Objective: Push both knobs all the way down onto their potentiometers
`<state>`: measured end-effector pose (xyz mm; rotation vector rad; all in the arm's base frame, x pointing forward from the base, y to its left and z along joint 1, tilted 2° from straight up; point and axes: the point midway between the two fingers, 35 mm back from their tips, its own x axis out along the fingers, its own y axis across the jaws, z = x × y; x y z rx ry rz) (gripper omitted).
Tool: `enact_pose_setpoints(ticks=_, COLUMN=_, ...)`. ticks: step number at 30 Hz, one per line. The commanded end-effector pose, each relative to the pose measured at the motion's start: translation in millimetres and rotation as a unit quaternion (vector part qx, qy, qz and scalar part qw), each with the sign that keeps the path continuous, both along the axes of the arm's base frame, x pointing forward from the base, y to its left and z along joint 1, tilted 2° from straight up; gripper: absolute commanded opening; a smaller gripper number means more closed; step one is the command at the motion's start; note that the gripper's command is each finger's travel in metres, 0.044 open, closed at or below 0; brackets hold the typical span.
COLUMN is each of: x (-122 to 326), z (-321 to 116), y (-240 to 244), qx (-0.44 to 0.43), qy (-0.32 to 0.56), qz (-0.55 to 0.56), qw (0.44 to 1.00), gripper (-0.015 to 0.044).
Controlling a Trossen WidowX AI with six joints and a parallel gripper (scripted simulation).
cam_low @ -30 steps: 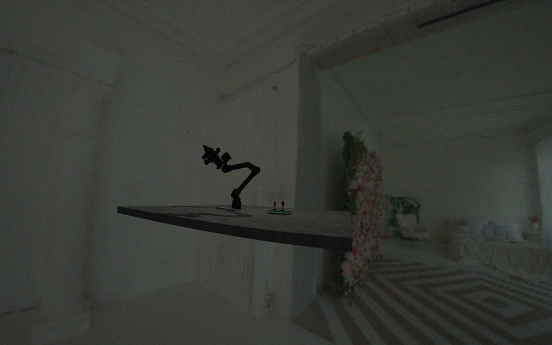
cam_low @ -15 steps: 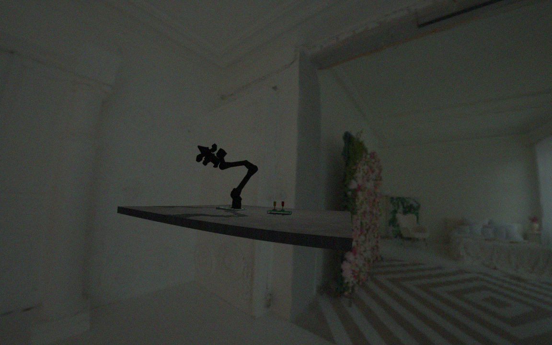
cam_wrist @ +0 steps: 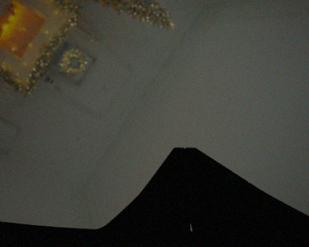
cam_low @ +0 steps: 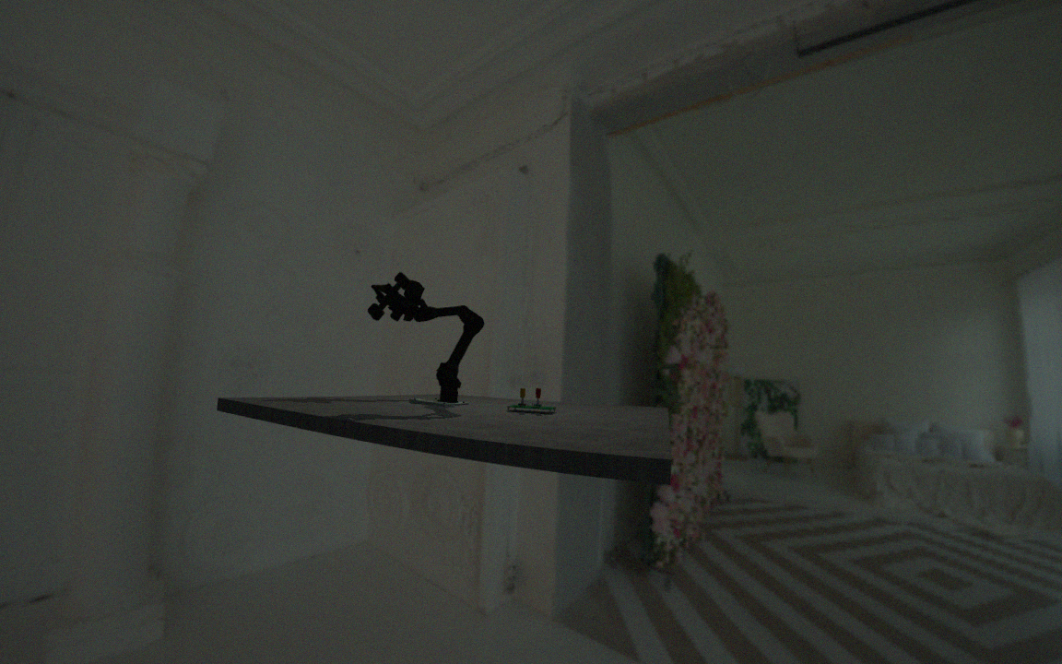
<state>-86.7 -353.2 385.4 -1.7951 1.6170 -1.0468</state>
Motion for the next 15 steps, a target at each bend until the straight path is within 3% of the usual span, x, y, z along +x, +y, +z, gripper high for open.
enact_pose_setpoints(ticks=1, x=20.9, z=-10.2, y=-12.9, qx=0.031, qy=-0.046, qz=0.033, qw=0.998, gripper=0.0000)
enact_pose_setpoints(ticks=15, x=116.3, z=-49.4, y=-44.7, qx=0.176, qy=-0.194, qz=0.144, qw=0.954, gripper=0.0000)
